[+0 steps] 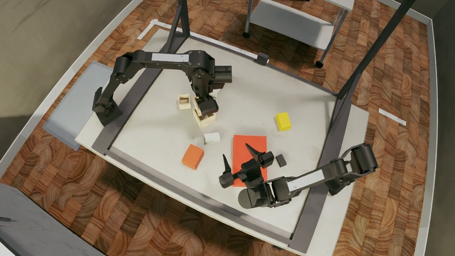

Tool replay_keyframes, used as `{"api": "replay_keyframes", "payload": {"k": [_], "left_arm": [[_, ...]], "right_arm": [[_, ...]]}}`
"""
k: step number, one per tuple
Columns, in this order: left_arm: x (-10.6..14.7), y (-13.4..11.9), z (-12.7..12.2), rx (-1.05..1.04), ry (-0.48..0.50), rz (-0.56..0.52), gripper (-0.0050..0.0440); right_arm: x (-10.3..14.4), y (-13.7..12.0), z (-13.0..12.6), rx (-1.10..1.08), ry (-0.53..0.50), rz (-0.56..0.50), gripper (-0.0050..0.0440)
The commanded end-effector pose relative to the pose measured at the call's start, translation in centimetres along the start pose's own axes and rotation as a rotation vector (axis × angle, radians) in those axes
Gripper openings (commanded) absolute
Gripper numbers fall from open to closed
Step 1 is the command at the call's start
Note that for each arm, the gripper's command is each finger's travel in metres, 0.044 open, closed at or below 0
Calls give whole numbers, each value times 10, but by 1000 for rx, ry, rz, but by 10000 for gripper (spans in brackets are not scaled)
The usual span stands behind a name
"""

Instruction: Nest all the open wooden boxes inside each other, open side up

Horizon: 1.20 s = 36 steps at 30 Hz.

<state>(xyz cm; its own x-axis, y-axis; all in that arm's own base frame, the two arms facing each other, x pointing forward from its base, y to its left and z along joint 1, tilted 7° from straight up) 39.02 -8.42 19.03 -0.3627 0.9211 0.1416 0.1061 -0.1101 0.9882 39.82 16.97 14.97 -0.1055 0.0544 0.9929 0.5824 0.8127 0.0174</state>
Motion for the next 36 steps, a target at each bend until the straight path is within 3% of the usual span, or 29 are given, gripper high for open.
{"api": "replay_keyframes", "payload": {"k": [1,36], "left_arm": [[1,7,0,-17,0,-7,400],[1,7,0,-17,0,-7,400]], "right_arm": [[4,3,-1,155,-9,-10,263],[4,3,-1,1228,-13,-4,263]]}}
Point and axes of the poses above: on each arm, the point midway between the two fingers, 35 mm back from their tips, its own x axis back along the fingers, its own z axis across the jaws, y = z × x, the point moved 1 cm from there along x, back along the fingers, and after that the axes turned 10 degrees about x, right-handed, at the moved point
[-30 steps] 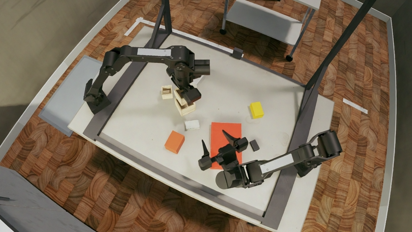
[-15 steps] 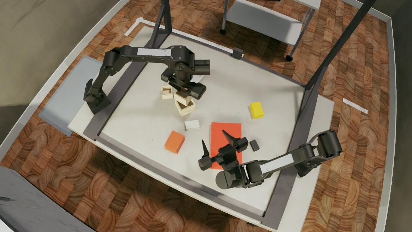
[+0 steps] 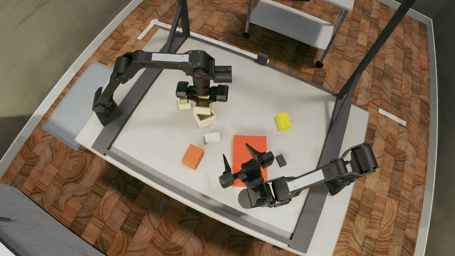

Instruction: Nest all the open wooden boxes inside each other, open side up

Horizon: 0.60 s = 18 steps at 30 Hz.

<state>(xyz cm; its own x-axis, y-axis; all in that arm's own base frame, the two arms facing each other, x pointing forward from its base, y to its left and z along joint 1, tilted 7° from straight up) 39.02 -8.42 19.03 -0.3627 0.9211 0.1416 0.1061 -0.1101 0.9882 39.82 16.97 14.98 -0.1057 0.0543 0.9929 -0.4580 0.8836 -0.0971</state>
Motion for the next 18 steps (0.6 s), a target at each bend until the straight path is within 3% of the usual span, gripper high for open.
{"api": "replay_keyframes", "payload": {"k": [1,13,18], "left_arm": [[1,7,0,-17,0,-7,400],[1,7,0,-17,0,-7,400],[1,7,0,-17,0,-7,400]], "right_arm": [[3,0,-3,158,-12,4,263],[3,0,-3,490,-12,6,263],[9,-1,-1,527,-22,8,263]]}}
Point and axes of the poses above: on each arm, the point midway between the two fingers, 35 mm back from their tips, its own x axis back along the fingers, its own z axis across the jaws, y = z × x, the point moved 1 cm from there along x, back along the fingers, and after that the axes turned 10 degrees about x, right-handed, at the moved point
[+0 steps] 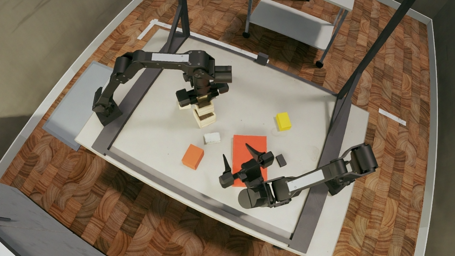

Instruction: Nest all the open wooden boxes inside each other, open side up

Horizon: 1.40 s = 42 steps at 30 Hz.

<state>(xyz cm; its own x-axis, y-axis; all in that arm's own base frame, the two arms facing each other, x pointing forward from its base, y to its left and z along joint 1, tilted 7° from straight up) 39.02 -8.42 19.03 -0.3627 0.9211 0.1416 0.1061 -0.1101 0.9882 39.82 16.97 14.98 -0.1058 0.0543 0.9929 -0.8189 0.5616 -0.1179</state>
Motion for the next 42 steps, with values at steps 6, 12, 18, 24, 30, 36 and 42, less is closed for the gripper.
{"api": "replay_keyframes", "payload": {"k": [6,12,18,24,30,36,42], "left_arm": [[1,7,0,-17,0,-7,400],[1,7,0,-17,0,-7,400],[1,7,0,-17,0,-7,400],[1,7,0,-17,0,-7,400],[1,7,0,-17,0,-7,400],[1,7,0,-17,0,-7,400],[1,7,0,-17,0,-7,400]], "right_arm": [[6,0,0,47,-14,10,263],[1,0,0,64,-11,8,263],[-5,-1,1,78,-11,9,263],[-9,-1,1,83,-11,9,263],[-23,-1,0,90,3,-1,263],[-29,-1,0,93,3,-1,263],[-33,0,0,93,3,-1,263]]}}
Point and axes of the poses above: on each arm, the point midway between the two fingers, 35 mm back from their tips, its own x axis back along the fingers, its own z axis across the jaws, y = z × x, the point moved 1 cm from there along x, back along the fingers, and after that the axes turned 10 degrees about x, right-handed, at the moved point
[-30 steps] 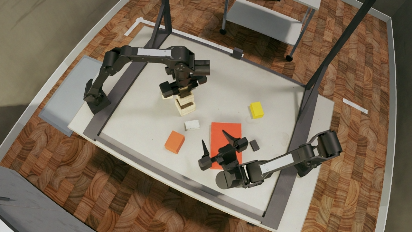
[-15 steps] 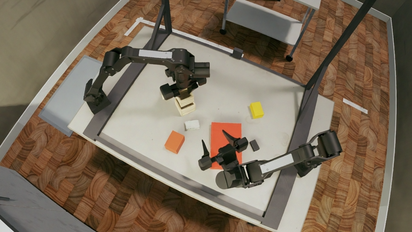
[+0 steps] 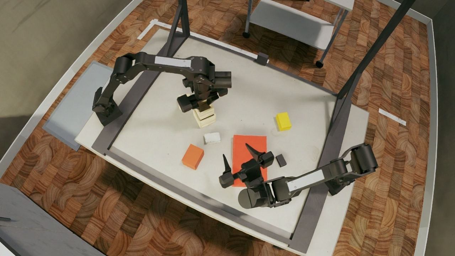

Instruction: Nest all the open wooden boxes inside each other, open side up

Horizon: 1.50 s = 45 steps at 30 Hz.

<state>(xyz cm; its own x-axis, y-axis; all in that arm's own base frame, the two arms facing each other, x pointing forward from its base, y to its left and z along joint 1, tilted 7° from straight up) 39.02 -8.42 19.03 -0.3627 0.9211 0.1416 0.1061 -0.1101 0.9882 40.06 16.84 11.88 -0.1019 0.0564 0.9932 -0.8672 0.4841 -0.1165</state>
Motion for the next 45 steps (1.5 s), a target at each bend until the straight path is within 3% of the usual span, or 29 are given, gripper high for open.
{"api": "replay_keyframes", "payload": {"k": [1,33,45], "left_arm": [[1,7,0,-17,0,-7,400],[1,7,0,-17,0,-7,400],[1,7,0,-17,0,-7,400]], "right_arm": [[-2,-1,0,4,-1,2,263],[-5,-2,1,1,-14,12,263],[-22,-1,1,3,-1,2,263]]}}
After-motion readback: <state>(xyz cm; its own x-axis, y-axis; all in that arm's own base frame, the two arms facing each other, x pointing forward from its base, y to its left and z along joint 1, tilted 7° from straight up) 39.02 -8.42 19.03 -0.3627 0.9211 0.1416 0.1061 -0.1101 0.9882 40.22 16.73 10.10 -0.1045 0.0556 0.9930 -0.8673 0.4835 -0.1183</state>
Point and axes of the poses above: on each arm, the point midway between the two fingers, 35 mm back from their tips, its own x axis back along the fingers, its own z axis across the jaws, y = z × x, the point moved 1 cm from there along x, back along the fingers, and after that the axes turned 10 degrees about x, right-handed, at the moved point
